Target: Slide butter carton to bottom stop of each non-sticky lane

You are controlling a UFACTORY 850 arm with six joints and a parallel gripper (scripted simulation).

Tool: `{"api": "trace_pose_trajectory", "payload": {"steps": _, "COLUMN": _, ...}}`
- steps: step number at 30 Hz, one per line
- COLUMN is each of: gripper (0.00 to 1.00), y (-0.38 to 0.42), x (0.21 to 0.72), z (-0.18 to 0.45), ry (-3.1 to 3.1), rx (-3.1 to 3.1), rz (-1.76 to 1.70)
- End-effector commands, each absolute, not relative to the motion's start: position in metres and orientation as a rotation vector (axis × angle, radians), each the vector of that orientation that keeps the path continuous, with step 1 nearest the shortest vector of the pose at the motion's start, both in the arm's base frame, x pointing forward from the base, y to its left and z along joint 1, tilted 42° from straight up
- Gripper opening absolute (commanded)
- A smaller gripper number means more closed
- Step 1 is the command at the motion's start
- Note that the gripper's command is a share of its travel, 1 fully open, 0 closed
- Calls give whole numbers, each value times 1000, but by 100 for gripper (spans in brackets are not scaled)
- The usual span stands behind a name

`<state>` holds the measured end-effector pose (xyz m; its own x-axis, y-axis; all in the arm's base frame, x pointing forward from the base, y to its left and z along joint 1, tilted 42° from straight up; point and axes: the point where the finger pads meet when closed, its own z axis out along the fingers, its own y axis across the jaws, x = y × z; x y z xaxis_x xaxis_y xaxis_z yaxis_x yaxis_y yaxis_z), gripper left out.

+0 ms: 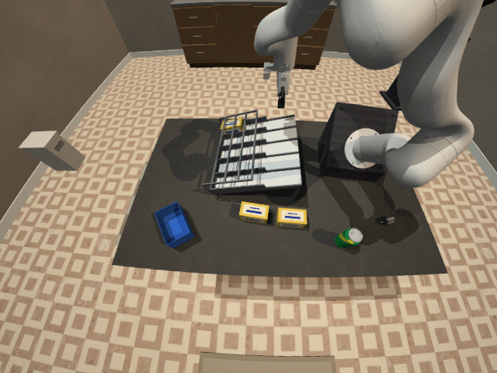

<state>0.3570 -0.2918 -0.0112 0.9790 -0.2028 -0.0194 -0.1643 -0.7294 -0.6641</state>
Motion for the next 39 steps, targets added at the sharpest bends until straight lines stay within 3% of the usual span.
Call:
{"api": "trace_pose_trajectory", "payload": {"steps": 1, "gripper": 100, "y": -307, "x": 351, "z": 11, "ry": 274, "rx": -2398, "rz": -155}}
{"api": "trace_pose_trajectory", "payload": {"steps": 9, "gripper": 100, "y": -307, "x": 351, "z": 11, "ry": 274, "rx": -2398, "rz": -155}}
{"api": "trace_pose_trajectory", "payload": {"steps": 10, "gripper": 90, "y": -305, "x": 351, "z": 9, "ry": 272, "rx": -2398, "rz": -149}}
{"api": "trace_pose_trajectory", "payload": {"steps": 39, "gripper": 90, "y": -305, "x": 351, "z": 9, "ry": 272, "rx": -2398, "rz": -149}}
